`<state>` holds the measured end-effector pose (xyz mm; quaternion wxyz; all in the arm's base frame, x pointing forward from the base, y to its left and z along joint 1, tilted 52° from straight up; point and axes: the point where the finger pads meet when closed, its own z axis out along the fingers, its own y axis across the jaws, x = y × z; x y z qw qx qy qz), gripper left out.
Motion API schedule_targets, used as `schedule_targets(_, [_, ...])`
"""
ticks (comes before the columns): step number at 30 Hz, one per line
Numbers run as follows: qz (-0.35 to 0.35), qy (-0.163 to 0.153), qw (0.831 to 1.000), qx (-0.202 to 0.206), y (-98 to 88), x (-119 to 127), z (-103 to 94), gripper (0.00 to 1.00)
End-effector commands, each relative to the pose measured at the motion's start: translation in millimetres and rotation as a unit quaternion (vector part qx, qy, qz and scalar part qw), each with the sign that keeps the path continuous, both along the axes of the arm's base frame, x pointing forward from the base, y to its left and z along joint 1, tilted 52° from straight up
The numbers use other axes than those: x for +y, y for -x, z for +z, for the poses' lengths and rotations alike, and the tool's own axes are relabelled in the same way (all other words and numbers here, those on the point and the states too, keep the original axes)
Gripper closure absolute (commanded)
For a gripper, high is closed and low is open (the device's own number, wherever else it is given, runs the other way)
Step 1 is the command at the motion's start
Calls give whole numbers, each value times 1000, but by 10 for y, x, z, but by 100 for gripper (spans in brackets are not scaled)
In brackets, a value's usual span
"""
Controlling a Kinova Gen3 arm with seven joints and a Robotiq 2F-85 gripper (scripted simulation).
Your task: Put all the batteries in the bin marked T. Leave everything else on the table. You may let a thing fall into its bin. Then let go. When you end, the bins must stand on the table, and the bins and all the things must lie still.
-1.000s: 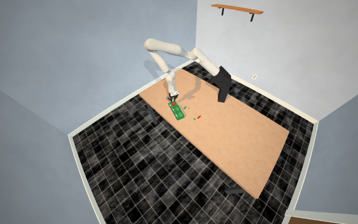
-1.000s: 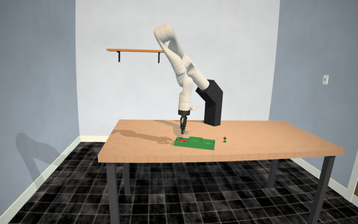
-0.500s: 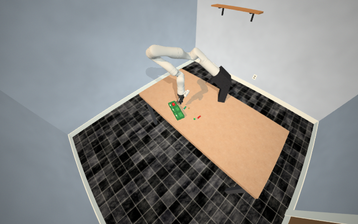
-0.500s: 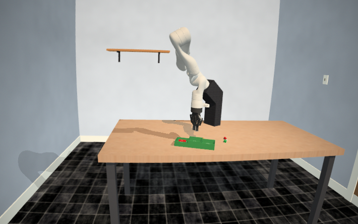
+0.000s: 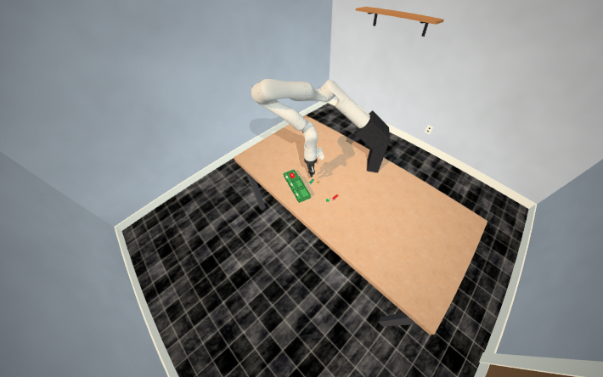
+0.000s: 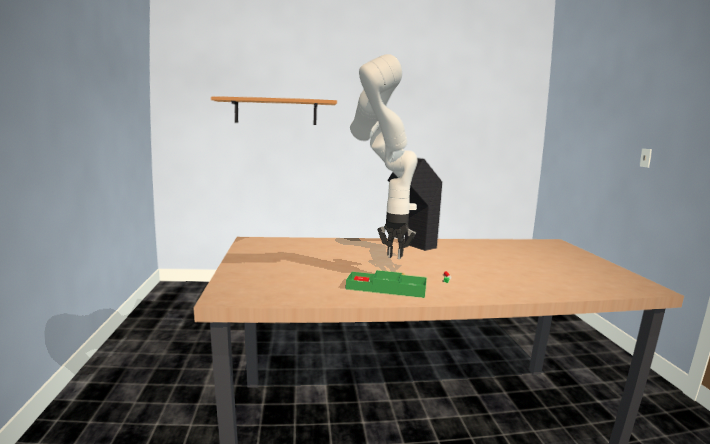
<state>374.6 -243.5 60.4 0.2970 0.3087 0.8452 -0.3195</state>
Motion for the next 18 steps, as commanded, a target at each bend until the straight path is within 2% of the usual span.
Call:
schedule_targets(1, [33, 16, 999, 38, -22, 39, -8, 71])
schedule_targets(7, [125, 61, 979, 146, -22, 39, -8, 71])
schedule_targets(13, [214, 105, 938, 250, -22, 39, -8, 71])
schedule_targets(15, [214, 105, 938, 250, -22, 39, -8, 71])
schedule_targets(17, [242, 119, 920, 283, -24, 42, -10, 71])
schedule_targets(18, [242, 119, 920, 283, -26, 44, -11, 71])
